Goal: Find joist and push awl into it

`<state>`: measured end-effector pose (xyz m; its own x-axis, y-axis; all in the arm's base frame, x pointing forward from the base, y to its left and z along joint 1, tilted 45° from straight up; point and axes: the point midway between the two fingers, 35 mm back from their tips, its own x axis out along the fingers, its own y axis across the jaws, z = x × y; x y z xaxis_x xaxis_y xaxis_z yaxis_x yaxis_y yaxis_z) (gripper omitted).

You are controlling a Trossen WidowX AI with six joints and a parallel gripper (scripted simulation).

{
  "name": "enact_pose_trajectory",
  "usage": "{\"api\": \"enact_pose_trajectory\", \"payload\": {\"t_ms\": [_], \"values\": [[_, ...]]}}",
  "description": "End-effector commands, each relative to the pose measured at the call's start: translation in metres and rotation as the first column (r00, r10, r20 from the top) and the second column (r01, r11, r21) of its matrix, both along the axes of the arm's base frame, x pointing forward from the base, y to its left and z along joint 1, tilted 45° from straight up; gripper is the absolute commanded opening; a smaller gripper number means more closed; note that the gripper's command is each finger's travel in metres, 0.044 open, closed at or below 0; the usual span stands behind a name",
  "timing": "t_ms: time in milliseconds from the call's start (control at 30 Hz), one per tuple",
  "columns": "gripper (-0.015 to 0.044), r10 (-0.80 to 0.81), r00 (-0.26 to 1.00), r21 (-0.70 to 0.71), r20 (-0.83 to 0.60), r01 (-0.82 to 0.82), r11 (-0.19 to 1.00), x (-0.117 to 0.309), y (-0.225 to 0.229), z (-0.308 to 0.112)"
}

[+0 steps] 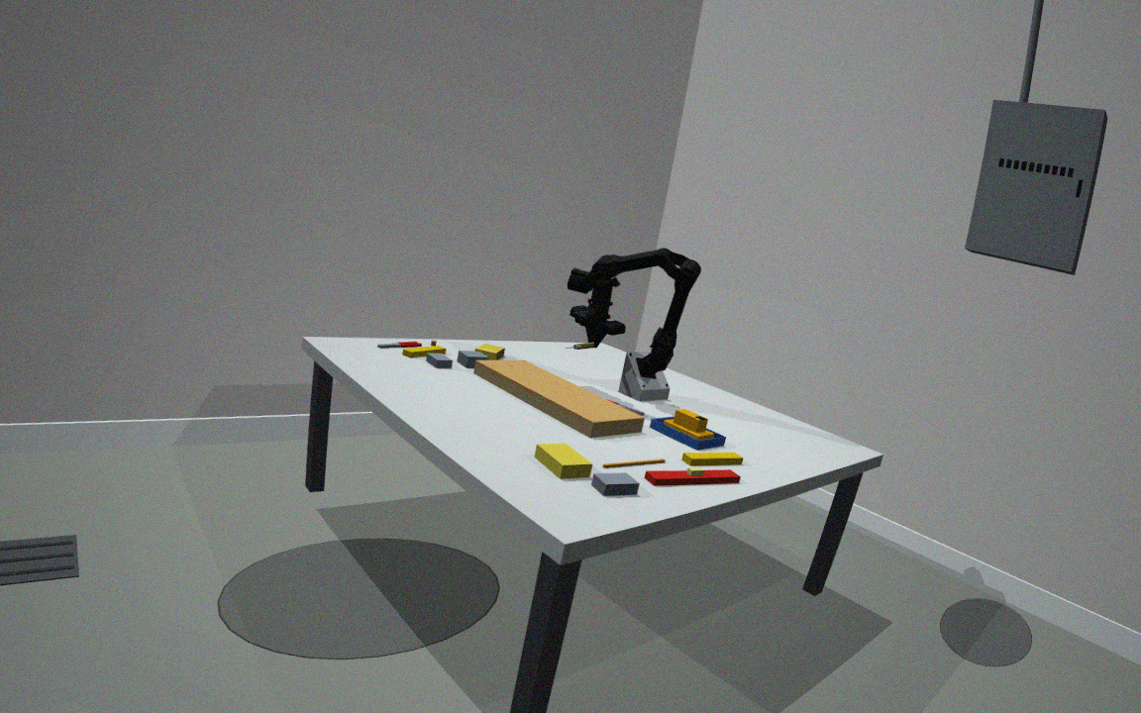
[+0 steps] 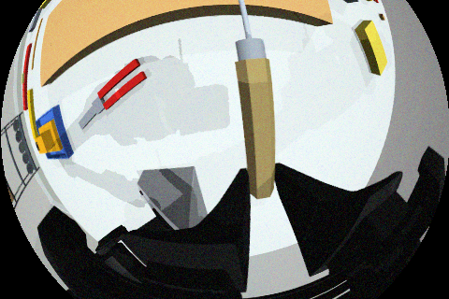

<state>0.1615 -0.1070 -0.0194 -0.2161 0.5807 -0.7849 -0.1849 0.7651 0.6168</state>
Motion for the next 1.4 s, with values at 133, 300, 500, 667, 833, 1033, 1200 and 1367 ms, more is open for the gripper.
{"api": "enact_pose_trajectory", "payload": {"t_ms": [133, 300, 500, 667, 833, 1033, 1200, 1367], "values": [[0.0000, 0.466, 0.878, -0.273, 0.115, -0.423, 0.864, 0.021, -0.025, -0.001], [0.0000, 0.713, 0.696, -0.441, 0.081, -0.617, 0.652, 0.042, -0.041, 0.007], [0.0000, 0.901, 0.431, -0.587, -0.052, -0.743, 0.321, 0.072, -0.055, 0.027], [0.0000, 0.953, 0.214, -0.645, -0.213, -0.763, 0.027, 0.099, -0.062, 0.052], [0.0000, 0.928, 0.054, -0.644, -0.368, -0.735, -0.213, 0.120, -0.062, 0.079], [0.0000, 0.941, 0.077, -0.664, -0.328, -0.728, -0.172, 0.120, -0.058, 0.073], [0.0000, 0.939, 0.027, -0.737, -0.343, -0.627, -0.251, 0.139, -0.040, 0.074], [0.0000, 0.932, -0.023, -0.799, -0.363, -0.507, -0.324, 0.156, -0.020, 0.078]]}}
